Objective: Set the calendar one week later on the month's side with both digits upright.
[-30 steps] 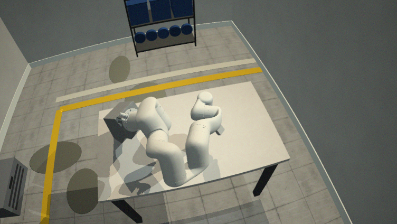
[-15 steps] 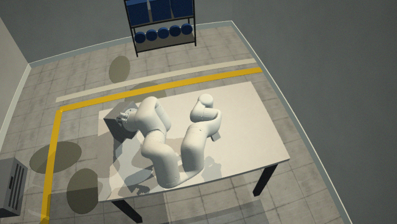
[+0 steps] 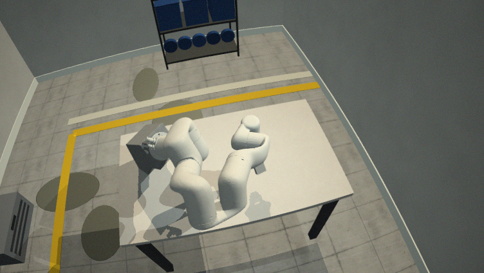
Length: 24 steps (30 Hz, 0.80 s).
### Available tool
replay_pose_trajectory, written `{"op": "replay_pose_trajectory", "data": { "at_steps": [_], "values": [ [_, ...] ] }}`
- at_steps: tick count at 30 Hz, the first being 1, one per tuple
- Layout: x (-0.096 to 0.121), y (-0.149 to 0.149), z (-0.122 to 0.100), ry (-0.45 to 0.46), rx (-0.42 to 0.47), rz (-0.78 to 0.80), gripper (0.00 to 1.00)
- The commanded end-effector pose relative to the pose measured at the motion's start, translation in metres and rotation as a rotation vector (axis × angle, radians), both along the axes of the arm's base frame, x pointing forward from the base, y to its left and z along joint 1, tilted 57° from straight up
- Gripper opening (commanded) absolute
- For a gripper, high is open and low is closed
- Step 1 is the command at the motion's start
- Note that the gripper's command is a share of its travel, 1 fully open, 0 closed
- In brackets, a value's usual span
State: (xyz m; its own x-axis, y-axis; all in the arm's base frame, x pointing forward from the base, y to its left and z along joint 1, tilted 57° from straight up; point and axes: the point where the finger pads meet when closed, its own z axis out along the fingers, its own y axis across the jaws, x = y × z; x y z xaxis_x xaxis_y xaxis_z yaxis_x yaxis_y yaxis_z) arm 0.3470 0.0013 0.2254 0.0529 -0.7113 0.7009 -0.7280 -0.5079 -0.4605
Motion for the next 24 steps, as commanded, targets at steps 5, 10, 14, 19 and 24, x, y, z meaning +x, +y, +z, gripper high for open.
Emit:
{"op": "replay_pose_trajectory", "data": {
  "at_steps": [5, 10, 14, 19, 24],
  "values": [
    [0.0, 0.0, 0.0, -0.002, 0.001, 0.001, 0.29],
    [0.004, -0.002, -0.002, -0.003, 0.001, 0.001, 0.29],
    [0.009, -0.005, -0.006, -0.003, 0.001, 0.001, 0.29],
    [0.022, -0.015, -0.017, -0.003, 0.001, 0.001, 0.29],
    [0.039, -0.027, -0.03, -0.003, 0.001, 0.001, 0.29]
  ]
}}
